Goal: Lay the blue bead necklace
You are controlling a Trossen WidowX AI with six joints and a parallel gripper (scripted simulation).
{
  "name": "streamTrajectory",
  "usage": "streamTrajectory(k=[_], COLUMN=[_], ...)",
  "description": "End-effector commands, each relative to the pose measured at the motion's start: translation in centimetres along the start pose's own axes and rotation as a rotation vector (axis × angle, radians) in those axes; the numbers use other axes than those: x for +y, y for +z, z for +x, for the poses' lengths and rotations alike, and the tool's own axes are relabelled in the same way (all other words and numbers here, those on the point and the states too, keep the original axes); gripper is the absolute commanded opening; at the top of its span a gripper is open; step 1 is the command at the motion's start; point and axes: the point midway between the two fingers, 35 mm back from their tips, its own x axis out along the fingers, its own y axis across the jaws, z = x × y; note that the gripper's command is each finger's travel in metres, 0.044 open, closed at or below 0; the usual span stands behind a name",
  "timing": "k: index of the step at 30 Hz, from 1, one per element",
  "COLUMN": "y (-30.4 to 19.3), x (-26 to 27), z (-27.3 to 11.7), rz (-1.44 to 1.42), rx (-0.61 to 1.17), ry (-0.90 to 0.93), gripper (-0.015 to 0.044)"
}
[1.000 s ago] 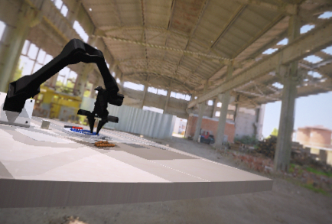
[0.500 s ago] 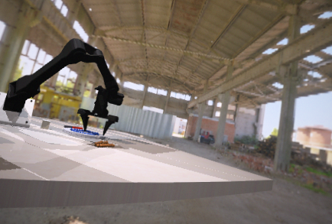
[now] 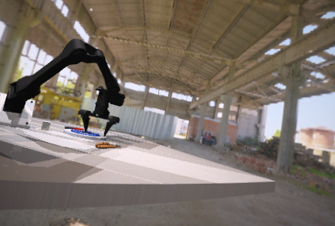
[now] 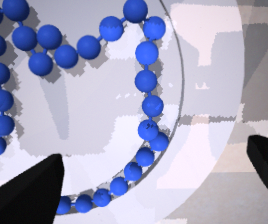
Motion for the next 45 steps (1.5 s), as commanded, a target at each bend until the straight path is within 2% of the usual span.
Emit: streamTrajectory(k=[1,6,11,16,20,43,45], y=[0.1,1.1,1.1,1.1,1.1,1.1,1.0], x=[0.0,0.3,0.3,0.3,0.2,0.3,0.3], z=[-0.5,-3.2,-3.3,-1.8,-2.5,0.7,0.5], rz=[-0.011,-0.127,-0.132,-0.131,-0.122,-0.131,-0.123], rx=[0.001,0.0,0.0,0.0,-0.002,0.001,-0.001], ry=[-0.002,-0.001,-0.001,-0.001,-0.005,-0.002,0.002], gripper=[0.0387,0.0256,0.0125,0.012,0.012,0.012,0.0067])
